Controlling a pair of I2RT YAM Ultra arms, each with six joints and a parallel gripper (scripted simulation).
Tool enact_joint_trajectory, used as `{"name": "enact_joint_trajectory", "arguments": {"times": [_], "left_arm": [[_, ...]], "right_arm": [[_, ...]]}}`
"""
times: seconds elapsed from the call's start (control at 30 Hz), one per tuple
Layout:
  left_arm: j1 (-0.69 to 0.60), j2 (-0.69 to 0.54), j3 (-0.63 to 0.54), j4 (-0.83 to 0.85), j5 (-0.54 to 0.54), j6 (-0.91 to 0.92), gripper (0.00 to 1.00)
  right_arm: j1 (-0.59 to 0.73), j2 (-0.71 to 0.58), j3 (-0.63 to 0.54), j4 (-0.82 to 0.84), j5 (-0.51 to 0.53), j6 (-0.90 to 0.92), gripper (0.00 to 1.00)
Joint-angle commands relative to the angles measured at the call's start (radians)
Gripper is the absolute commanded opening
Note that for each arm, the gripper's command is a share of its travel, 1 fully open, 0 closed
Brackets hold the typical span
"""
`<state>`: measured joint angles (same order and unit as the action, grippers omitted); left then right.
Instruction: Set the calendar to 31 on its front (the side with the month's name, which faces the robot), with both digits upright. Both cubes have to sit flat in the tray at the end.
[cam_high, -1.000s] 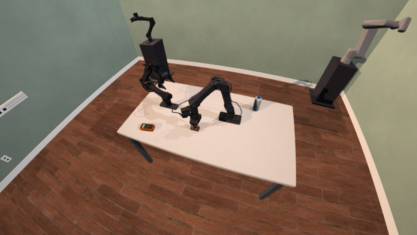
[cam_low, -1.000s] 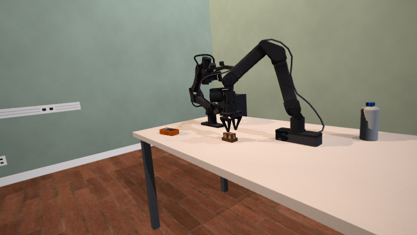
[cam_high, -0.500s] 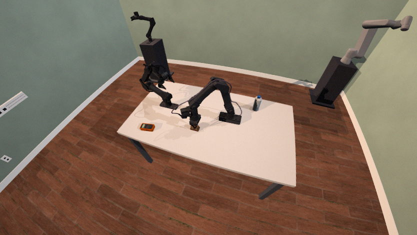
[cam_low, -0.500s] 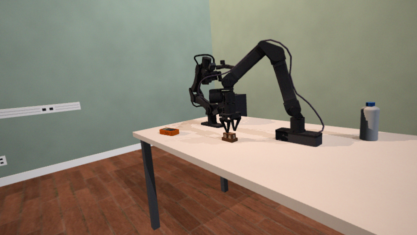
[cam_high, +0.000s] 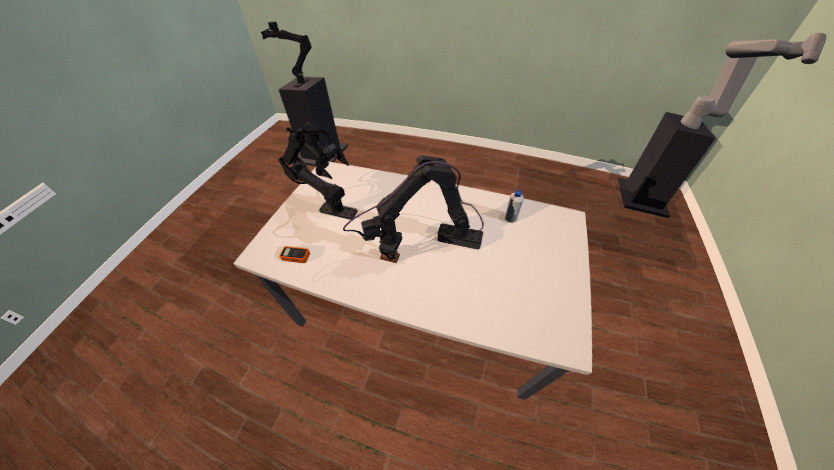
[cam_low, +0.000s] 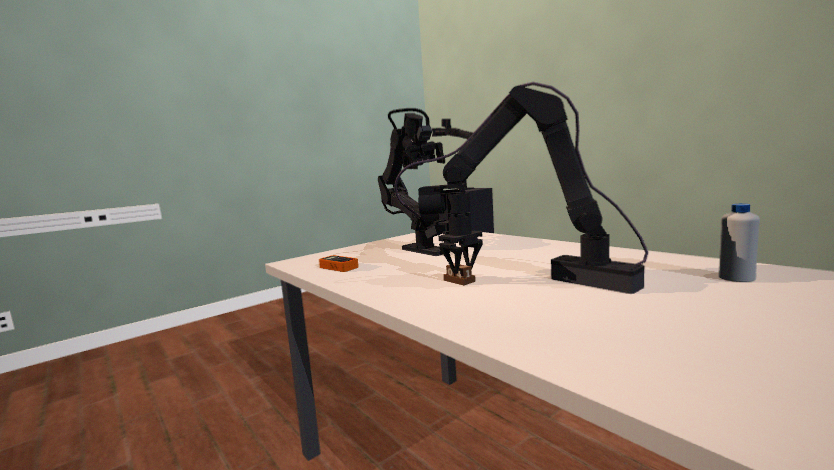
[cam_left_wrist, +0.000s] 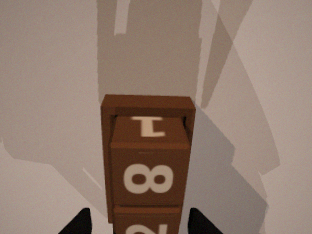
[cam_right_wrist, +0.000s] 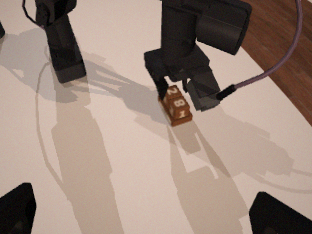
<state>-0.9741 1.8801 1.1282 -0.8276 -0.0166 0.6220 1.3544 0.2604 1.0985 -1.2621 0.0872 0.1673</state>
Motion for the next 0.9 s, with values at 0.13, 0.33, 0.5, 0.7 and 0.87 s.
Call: {"name": "enact_joint_trajectory", "arguments": {"times": [0.13,0.33,0.5,0.7,0.87], "left_arm": [[-0.012,0.002,-0.016,0.039,0.017,-0.011,0.55],[-0.012,0.002,-0.016,0.039,0.017,-0.011,0.55],[-0.012,0.002,-0.016,0.036,0.017,-0.011,0.43],[-0.003,0.004,-0.015,0.035,0.017,0.000,0.39],[0.000,0.006,-0.012,0.034,0.017,0.010,0.32]], "right_arm": [[0.009,-0.015,0.029,0.001,0.006,0.007,1.00],[0.009,-0.015,0.029,0.001,0.006,0.007,1.00],[0.009,-0.015,0.029,0.001,0.006,0.007,1.00],[0.009,-0.015,0.029,0.001,0.006,0.007,1.00],[0.009,-0.015,0.029,0.001,0.006,0.007,1.00]]}}
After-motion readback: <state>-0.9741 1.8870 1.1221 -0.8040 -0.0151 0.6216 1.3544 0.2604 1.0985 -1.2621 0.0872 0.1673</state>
